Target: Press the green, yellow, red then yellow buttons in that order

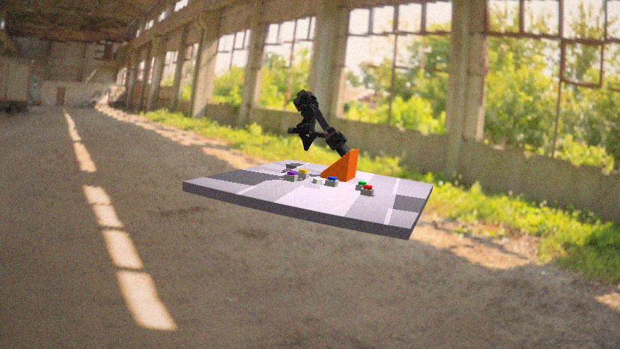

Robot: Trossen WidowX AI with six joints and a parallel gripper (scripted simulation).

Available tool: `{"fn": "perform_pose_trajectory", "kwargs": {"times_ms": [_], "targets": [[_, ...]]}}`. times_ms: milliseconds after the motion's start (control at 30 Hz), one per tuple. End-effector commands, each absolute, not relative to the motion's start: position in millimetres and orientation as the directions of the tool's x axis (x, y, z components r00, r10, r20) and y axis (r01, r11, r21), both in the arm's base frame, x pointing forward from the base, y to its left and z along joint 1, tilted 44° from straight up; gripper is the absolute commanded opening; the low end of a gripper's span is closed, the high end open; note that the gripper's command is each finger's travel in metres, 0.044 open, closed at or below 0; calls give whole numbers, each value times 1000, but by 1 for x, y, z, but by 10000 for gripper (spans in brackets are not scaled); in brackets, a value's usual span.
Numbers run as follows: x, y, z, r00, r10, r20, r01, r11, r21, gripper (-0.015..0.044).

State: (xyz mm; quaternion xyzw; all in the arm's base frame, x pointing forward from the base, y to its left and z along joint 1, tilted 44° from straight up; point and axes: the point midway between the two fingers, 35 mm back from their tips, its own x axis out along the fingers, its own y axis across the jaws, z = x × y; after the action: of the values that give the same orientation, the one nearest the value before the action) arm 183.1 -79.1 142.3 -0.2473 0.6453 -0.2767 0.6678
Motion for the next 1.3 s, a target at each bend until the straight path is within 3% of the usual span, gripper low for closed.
{"fn": "perform_pose_trajectory", "kwargs": {"times_ms": [0, 200, 1267], "targets": [[177, -84, 141, 6, -696, -718, 35, 718, -696, 20], [177, -125, 100, 7, -699, -715, 36, 715, -698, 20], [177, -149, 76, 7, -701, -713, 36, 713, -700, 20]]}}
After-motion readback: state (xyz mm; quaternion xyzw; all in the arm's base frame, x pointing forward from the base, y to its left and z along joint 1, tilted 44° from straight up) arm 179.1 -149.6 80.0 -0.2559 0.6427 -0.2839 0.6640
